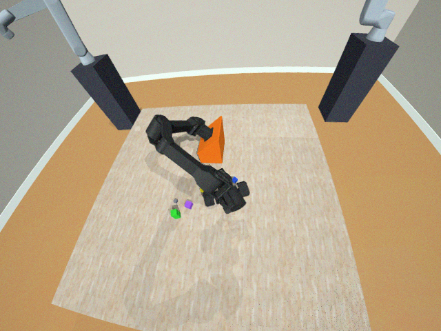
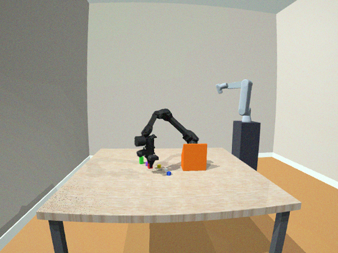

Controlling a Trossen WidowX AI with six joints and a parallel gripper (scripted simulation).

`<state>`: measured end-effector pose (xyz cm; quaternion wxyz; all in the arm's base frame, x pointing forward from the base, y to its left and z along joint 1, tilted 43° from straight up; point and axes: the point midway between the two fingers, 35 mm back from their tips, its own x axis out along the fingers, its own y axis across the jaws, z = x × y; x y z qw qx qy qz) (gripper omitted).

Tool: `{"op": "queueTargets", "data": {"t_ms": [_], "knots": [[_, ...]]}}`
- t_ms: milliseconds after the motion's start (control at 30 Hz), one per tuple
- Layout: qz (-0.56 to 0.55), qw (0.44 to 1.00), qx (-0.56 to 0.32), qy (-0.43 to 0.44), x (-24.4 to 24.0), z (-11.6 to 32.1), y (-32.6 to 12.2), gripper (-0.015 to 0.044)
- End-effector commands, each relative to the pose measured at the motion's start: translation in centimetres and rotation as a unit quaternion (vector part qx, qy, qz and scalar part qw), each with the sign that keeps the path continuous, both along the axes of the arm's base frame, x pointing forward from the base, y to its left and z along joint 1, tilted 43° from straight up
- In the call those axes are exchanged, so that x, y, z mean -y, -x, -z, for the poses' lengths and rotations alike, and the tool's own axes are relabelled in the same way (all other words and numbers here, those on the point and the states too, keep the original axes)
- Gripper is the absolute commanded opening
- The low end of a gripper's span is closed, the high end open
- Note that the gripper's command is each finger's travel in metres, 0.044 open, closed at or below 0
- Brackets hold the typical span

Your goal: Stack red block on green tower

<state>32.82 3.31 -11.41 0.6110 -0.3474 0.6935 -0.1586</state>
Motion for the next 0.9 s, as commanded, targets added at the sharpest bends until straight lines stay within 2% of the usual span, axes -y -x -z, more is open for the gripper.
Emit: {"op": "queueTargets", "data": {"t_ms": [0, 400, 667, 867], "knots": [[0.002, 1.0, 0.004, -0.004, -1.4, -1.6, -0.2, 0.0], [0.002, 1.0, 0.004, -0.006, -5.2, -5.7, -0.2, 0.0], [0.002, 1.0, 0.004, -0.006, -5.2, -5.7, -0.3, 0.0], [0.0, 1.0, 0.003, -0.013, -2.7, -8.4, -2.5, 0.0]]}}
